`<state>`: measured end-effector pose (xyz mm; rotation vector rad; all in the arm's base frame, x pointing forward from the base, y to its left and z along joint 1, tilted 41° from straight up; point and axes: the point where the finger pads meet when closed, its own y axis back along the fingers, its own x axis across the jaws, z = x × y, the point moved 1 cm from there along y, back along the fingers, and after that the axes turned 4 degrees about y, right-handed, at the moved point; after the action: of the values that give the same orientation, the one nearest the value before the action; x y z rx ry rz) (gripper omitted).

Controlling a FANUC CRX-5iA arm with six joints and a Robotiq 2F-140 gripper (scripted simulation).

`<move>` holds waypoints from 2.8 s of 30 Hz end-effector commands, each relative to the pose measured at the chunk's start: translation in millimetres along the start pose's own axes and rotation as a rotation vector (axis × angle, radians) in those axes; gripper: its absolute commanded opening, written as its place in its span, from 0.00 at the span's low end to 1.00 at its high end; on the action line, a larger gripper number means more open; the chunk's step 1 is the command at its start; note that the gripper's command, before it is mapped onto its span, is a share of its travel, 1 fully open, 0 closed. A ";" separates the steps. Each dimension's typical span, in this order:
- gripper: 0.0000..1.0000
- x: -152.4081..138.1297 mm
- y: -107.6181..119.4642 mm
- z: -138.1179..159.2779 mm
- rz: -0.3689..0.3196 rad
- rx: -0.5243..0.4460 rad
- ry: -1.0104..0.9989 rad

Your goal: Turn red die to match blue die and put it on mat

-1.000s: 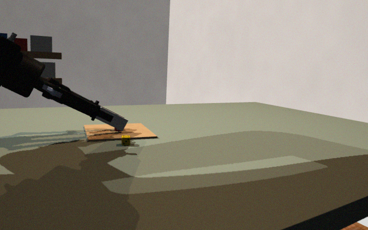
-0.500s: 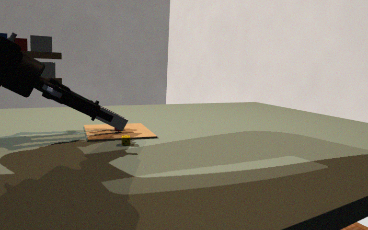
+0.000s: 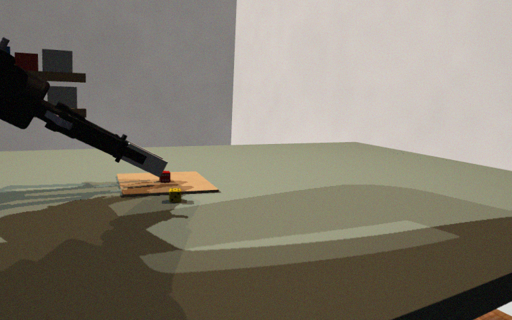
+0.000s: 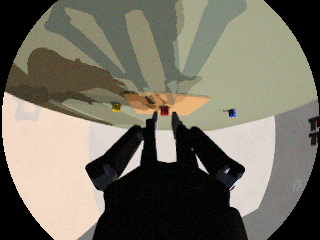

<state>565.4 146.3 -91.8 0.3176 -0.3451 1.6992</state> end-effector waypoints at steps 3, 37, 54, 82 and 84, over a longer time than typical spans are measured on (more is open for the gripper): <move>0.19 -0.1 18.2 0.1 0.000 0.000 0.000; 0.19 -3.7 58.6 52.1 0.000 0.000 0.000; 0.19 -4.2 53.8 61.0 0.008 0.101 -0.002; 0.19 -2.9 36.8 92.5 0.056 0.620 -0.007; 0.19 -7.1 31.4 102.0 0.049 0.670 0.000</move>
<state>531.7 93.4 -9.3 0.6852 0.1270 1.7997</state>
